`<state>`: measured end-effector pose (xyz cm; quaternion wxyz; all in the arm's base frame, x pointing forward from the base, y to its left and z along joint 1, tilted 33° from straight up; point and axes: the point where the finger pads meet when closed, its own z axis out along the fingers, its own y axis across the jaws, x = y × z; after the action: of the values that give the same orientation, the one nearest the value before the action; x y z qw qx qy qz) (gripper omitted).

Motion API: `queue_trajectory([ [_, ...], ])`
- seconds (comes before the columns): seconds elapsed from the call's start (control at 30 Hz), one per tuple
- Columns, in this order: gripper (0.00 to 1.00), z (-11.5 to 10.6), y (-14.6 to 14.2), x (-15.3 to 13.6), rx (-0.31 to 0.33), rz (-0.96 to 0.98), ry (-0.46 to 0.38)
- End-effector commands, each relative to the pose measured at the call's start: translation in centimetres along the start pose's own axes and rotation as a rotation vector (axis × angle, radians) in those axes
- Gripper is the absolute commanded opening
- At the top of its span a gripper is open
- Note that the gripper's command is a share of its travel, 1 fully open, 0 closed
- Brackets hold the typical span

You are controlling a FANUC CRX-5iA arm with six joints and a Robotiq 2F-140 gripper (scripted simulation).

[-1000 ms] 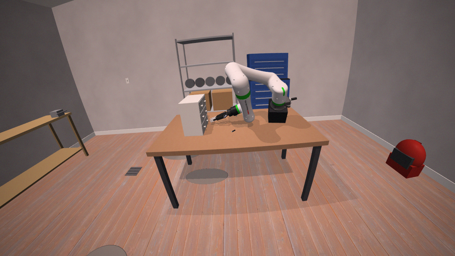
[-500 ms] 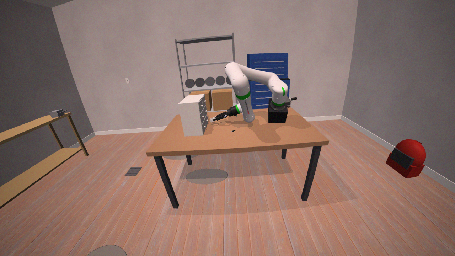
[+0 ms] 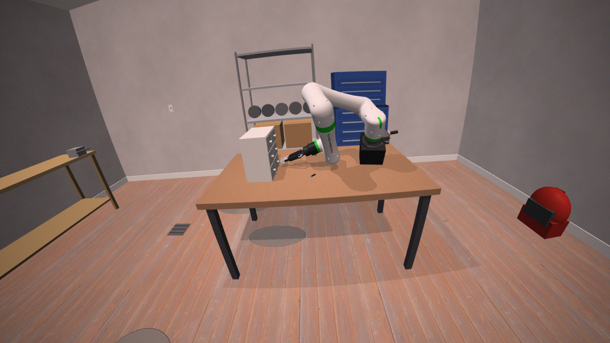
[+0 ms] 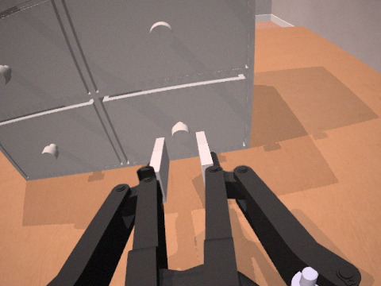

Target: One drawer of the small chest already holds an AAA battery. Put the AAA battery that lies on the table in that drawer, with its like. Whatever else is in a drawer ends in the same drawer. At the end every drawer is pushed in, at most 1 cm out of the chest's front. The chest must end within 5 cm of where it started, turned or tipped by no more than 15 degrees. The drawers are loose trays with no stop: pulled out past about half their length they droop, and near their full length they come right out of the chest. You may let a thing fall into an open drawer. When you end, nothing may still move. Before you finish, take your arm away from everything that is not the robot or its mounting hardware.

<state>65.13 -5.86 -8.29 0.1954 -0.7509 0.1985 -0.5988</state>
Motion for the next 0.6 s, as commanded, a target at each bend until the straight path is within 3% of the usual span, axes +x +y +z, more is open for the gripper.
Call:
queue_trajectory([
  [0.0,0.20,0.7,0.0,0.3,0.000,0.000,0.000],
  [0.57,0.20,2.3,0.0,0.9,0.000,0.000,0.000],
])
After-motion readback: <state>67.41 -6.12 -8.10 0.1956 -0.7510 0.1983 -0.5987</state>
